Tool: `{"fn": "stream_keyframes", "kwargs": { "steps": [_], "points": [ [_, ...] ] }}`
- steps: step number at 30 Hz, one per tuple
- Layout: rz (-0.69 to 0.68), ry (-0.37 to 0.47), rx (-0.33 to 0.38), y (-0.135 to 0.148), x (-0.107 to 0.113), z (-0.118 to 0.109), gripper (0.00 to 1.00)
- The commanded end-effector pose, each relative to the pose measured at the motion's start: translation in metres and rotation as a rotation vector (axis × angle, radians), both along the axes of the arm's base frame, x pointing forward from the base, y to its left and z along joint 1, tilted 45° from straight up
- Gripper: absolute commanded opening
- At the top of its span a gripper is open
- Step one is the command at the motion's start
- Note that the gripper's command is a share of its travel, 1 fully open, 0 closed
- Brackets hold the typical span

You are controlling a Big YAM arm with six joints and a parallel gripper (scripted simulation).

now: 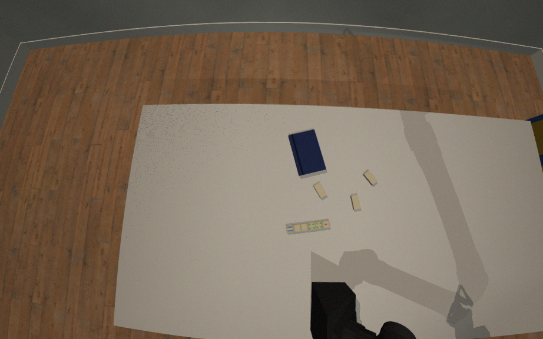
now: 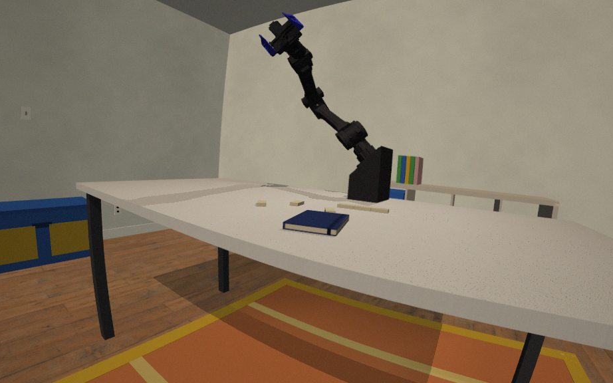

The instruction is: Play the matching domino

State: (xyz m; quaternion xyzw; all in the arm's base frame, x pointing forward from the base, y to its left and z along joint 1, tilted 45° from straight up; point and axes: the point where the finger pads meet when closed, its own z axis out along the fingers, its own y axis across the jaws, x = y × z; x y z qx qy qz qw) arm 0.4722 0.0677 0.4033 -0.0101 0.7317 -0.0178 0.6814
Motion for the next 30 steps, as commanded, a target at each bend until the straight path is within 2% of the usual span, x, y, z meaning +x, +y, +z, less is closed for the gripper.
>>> {"fn": "stream_keyframes", "kwargs": {
  "steps": [1,5,6,15,22,23,30],
  "points": [
    [0.019,-0.061,0.008,0.014,-0.006,0.016,1.00],
    [0.019,-0.061,0.008,0.014,-0.006,0.016,1.00],
    [0.027,-0.009,0.001,0.025,-0.009,-0.008,1.00],
    [0.022,-0.039,0.006,0.105,-0.058,-0.059,1.00],
    [0.022,-0.039,0.006,0.105,-0.058,-0.059,1.00],
    [0.034,-0.011,-0.018,0.112,-0.063,-0.070,1.00],
    [0.027,-0.032,-0.005,0.145,-0.080,-0.093,1.00]
  ]
}}
